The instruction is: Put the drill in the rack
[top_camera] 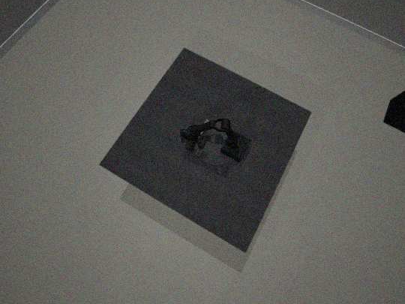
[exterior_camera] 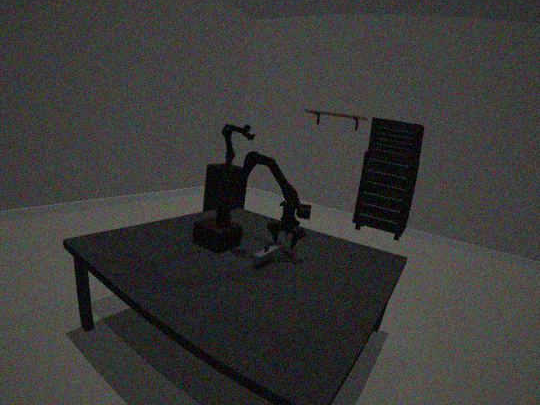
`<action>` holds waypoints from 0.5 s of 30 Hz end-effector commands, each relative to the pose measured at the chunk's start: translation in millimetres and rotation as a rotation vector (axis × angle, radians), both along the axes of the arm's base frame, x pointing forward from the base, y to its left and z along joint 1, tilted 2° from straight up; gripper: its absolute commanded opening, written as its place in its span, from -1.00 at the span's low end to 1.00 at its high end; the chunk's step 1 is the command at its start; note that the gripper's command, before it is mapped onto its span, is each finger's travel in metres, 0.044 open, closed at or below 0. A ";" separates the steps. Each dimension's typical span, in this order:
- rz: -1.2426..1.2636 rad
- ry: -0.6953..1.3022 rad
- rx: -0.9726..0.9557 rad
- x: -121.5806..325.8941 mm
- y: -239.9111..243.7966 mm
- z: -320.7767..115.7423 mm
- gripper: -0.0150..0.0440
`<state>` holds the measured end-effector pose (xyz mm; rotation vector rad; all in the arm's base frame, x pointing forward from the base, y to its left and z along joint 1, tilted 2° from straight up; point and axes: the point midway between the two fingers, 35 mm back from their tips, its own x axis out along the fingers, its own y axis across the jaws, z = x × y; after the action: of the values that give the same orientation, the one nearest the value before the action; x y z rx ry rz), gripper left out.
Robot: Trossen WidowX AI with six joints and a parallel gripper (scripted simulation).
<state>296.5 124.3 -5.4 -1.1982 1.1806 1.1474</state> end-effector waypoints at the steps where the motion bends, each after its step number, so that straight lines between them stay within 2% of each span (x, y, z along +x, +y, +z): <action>1: 0.000 0.004 -0.008 -1.0 -4.1 -8.3 1.00; 15: 0.000 0.004 -0.009 -1.1 -10.6 -30.1 1.00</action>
<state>297.1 117.5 -28.9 -1.1992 1.1812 1.1467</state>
